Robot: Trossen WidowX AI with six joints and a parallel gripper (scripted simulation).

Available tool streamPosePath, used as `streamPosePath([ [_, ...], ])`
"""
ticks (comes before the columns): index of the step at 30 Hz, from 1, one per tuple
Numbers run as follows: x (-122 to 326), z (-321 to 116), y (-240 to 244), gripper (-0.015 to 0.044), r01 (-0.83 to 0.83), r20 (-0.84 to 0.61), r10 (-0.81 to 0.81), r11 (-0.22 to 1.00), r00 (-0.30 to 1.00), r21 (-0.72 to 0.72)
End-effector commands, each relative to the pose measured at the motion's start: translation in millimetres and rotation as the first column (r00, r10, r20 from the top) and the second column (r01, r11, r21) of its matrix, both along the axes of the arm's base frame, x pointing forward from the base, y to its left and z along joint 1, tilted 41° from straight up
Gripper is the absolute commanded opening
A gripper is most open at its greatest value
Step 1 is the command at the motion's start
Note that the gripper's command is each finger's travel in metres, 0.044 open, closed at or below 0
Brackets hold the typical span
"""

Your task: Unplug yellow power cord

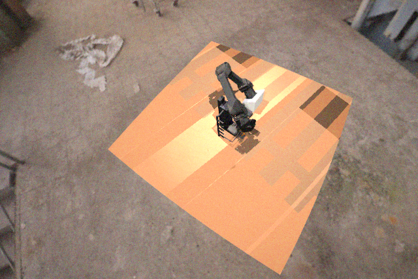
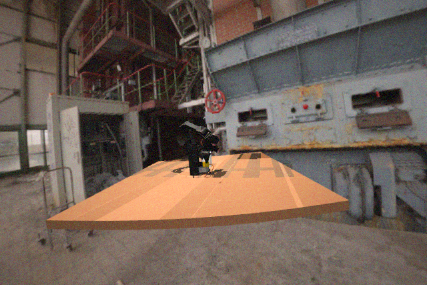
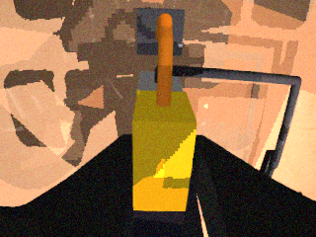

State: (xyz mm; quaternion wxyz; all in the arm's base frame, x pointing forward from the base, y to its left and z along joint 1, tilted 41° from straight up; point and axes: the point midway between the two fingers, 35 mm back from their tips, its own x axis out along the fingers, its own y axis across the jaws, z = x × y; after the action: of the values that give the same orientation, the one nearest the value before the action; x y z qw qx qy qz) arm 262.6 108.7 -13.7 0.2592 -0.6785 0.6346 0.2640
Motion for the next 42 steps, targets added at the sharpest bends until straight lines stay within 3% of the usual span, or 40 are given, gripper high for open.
streamPosePath([
  [1, -1.9, -22.8, 40.3, 0.0, -0.009, 0.012, 0.008, 0.994, 1.0, 0.111],
  [13, -5.5, -32.7, 56.7, 0.0, -0.01, 0.011, 0.009, 0.994, 1.0, 0.111],
  [26, -3.7, -29.6, 41.3, 0.0341, -0.01, 0.012, 0.009, 0.994, 1.0, 0.108],
  [30, -3.1, -37.4, 57.3, 0.044, -0.011, 0.012, 0.009, 0.994, 1.0, 0.11],
  [35, -6.1, -57.6, 93.8, 0.044, -0.01, 0.012, 0.009, 0.994, 1.0, 0.113],
  [42, -6.4, -58.7, 95.5, 0.044, -0.01, 0.012, 0.009, 0.994, 1.0, 0.113],
])
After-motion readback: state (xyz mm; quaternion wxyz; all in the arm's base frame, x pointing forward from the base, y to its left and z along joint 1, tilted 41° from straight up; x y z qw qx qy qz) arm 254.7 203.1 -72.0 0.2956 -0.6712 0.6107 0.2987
